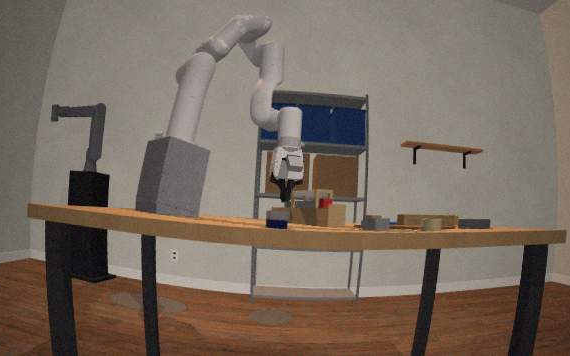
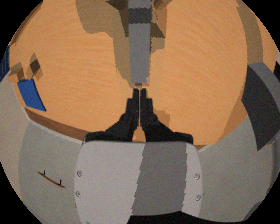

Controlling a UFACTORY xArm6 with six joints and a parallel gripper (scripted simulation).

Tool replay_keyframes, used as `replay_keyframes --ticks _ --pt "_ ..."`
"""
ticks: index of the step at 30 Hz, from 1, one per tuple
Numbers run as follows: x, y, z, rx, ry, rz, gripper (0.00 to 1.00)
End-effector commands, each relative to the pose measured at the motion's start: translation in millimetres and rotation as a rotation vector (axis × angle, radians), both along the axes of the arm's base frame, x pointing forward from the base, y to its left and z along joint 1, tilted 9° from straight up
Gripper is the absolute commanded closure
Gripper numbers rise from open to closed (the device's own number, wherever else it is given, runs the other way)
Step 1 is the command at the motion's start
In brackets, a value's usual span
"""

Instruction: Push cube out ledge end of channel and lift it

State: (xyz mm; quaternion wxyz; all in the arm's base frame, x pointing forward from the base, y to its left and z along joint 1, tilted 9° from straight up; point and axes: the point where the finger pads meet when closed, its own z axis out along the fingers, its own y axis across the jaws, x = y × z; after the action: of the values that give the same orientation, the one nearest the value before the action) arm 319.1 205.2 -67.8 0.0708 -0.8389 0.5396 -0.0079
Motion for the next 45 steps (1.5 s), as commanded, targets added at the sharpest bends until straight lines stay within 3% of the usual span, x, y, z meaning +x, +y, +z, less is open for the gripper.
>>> replay_keyframes --ticks 1,45 --pt "2.0 1.7 -7.2 0.014 -0.009 0.001 1.0" --pt "16.6 -27.1 -16.5 0.014 -0.009 0.001 1.0"
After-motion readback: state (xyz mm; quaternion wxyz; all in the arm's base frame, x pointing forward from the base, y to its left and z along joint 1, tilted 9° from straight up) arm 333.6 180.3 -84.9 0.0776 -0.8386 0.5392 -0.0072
